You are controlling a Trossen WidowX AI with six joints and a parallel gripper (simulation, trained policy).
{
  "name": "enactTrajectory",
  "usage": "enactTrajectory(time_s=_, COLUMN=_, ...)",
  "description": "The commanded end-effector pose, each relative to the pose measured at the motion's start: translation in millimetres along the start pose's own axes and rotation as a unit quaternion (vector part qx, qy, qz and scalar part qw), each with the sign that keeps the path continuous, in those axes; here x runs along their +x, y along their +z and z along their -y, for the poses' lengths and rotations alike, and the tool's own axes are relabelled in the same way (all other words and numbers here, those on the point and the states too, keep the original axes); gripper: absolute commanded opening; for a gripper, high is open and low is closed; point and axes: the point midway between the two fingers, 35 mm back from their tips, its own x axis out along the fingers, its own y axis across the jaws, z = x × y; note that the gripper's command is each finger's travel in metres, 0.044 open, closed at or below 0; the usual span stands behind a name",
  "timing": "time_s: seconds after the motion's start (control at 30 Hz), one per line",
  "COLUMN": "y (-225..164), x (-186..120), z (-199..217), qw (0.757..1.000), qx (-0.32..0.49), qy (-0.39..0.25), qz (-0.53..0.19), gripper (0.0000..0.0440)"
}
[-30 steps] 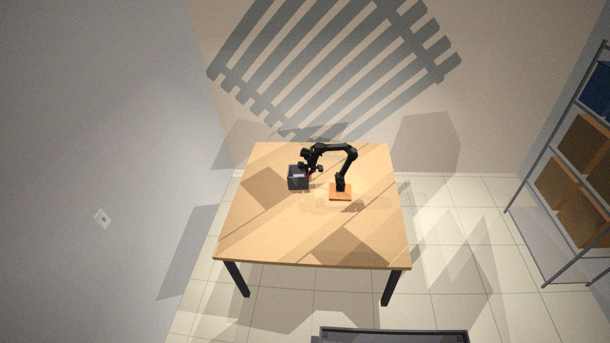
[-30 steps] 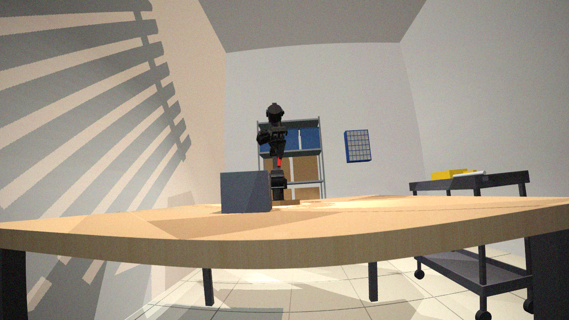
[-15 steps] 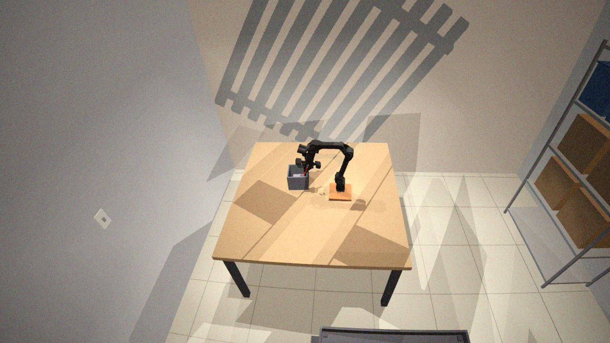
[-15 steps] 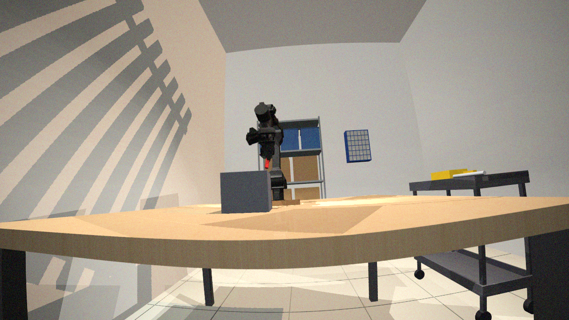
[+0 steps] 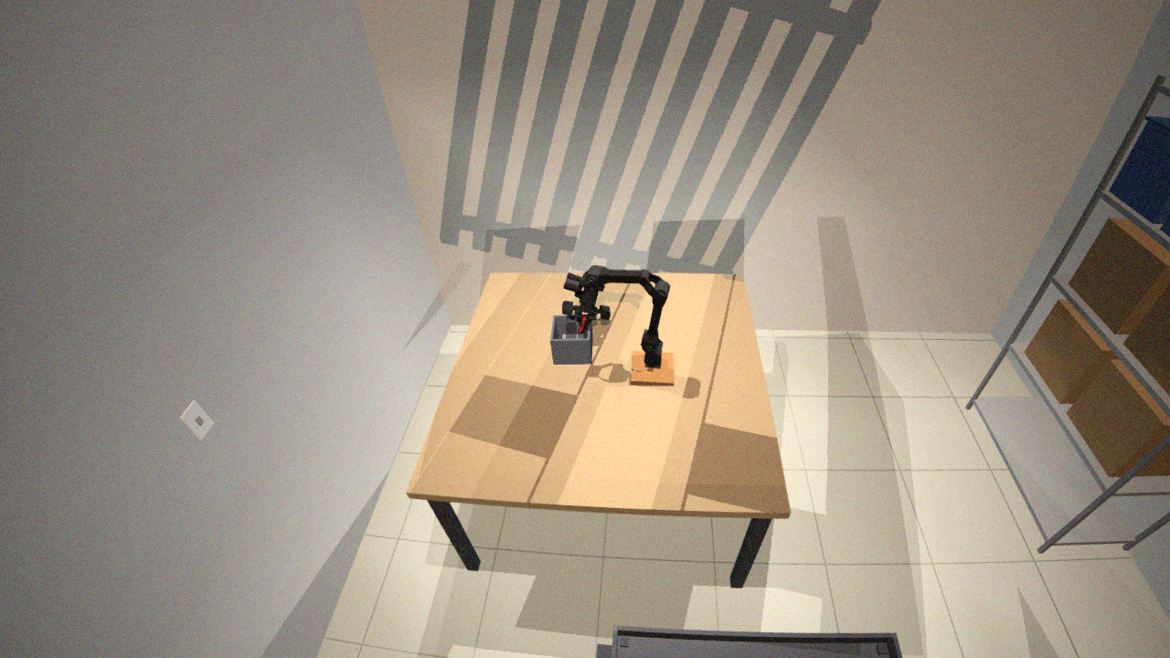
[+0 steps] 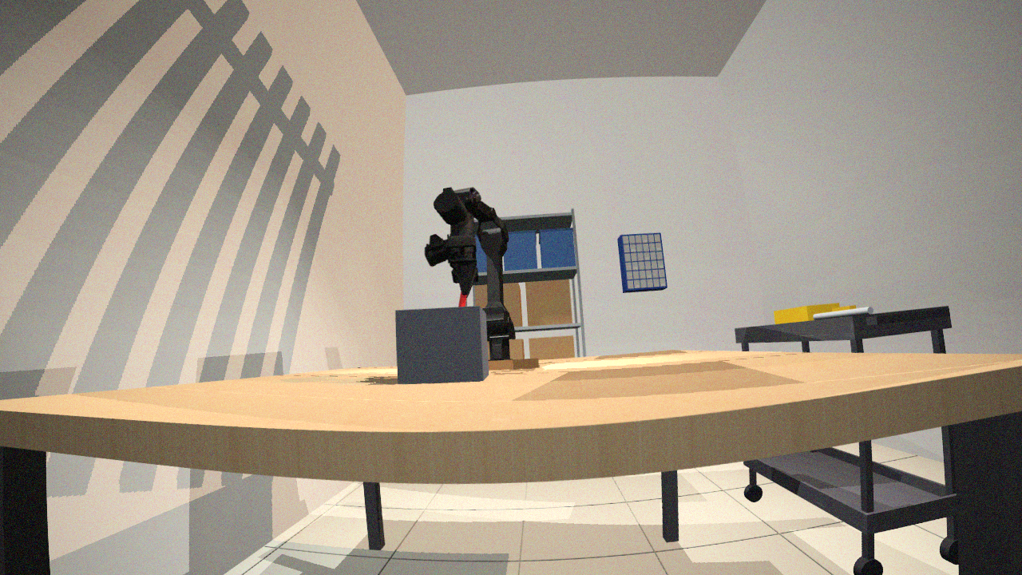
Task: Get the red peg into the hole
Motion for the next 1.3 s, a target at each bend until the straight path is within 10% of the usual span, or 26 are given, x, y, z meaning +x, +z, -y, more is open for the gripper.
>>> enactTrajectory(time_s=0.0, y=9.2, x=6.8, z=-4.2, qw=1.0, qx=-0.001, qy=-0.003, qz=-0.002, gripper=0.0)
enactTrajectory(time_s=1.27, y=36.1, x=111.8, z=-18.8, qw=0.996, qx=-0.059, qy=-0.045, qz=-0.042, gripper=0.002)
